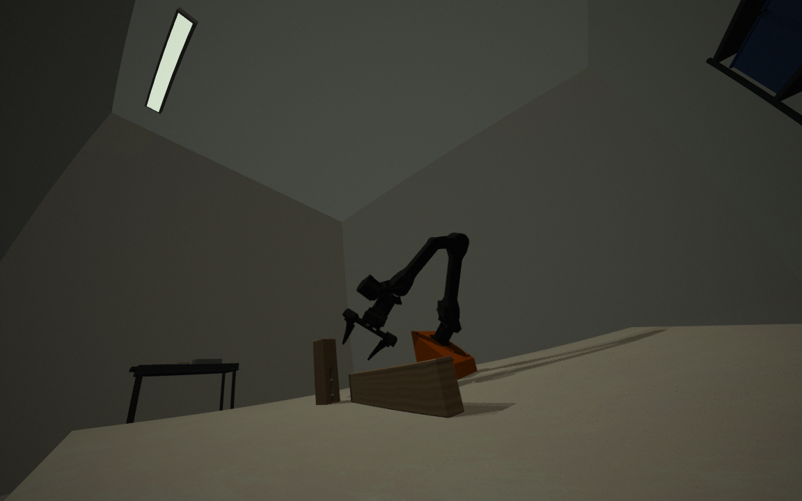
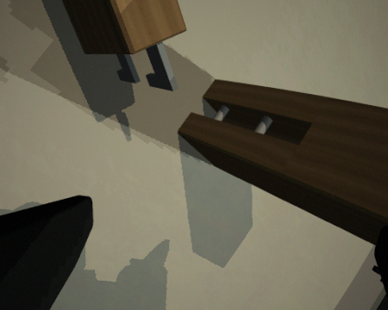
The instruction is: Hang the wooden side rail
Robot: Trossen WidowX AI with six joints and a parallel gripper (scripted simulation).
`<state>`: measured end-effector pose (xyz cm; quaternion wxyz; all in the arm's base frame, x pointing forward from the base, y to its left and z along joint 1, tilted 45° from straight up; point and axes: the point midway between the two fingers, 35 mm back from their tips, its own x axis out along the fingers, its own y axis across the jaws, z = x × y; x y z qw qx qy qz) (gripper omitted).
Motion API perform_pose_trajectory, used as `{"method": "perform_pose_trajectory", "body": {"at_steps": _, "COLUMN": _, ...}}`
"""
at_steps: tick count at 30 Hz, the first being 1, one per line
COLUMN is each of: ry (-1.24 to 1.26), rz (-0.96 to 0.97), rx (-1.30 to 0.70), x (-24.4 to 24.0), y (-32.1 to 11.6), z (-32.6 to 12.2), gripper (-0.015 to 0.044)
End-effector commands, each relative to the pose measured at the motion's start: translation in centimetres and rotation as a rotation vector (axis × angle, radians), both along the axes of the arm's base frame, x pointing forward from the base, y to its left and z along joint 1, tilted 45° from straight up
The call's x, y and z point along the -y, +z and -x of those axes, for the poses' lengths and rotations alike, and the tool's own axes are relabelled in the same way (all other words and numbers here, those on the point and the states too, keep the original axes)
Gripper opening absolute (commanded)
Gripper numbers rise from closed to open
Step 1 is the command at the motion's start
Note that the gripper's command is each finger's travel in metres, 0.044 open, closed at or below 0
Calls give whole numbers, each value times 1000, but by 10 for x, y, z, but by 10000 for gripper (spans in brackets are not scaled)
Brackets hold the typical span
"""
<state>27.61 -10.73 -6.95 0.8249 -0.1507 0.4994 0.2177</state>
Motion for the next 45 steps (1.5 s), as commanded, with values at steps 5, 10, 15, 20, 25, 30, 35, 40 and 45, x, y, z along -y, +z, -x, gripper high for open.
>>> {"method": "perform_pose_trajectory", "body": {"at_steps": 5, "ry": -902, "rz": -213, "rx": -198, "x": -10, "y": 8, "z": -3, "gripper": 440}}
{"method": "perform_pose_trajectory", "body": {"at_steps": 10, "ry": -1150, "rz": -278, "rx": -214, "x": -11, "y": 11, "z": -5, "gripper": 440}}
{"method": "perform_pose_trajectory", "body": {"at_steps": 15, "ry": -1397, "rz": -347, "rx": -214, "x": -13, "y": 14, "z": -6, "gripper": 440}}
{"method": "perform_pose_trajectory", "body": {"at_steps": 20, "ry": -1644, "rz": -431, "rx": -204, "x": -14, "y": 17, "z": -7, "gripper": 440}}
{"method": "perform_pose_trajectory", "body": {"at_steps": 25, "ry": -1706, "rz": -455, "rx": -200, "x": -14, "y": 18, "z": -8, "gripper": 440}}
{"method": "perform_pose_trajectory", "body": {"at_steps": 30, "ry": -1706, "rz": -455, "rx": -200, "x": -14, "y": 18, "z": -8, "gripper": 440}}
{"method": "perform_pose_trajectory", "body": {"at_steps": 35, "ry": -1706, "rz": -455, "rx": -200, "x": -14, "y": 18, "z": -8, "gripper": 440}}
{"method": "perform_pose_trajectory", "body": {"at_steps": 40, "ry": -1706, "rz": -455, "rx": -200, "x": -14, "y": 18, "z": -8, "gripper": 440}}
{"method": "perform_pose_trajectory", "body": {"at_steps": 45, "ry": -1706, "rz": -455, "rx": -200, "x": -14, "y": 18, "z": -8, "gripper": 440}}
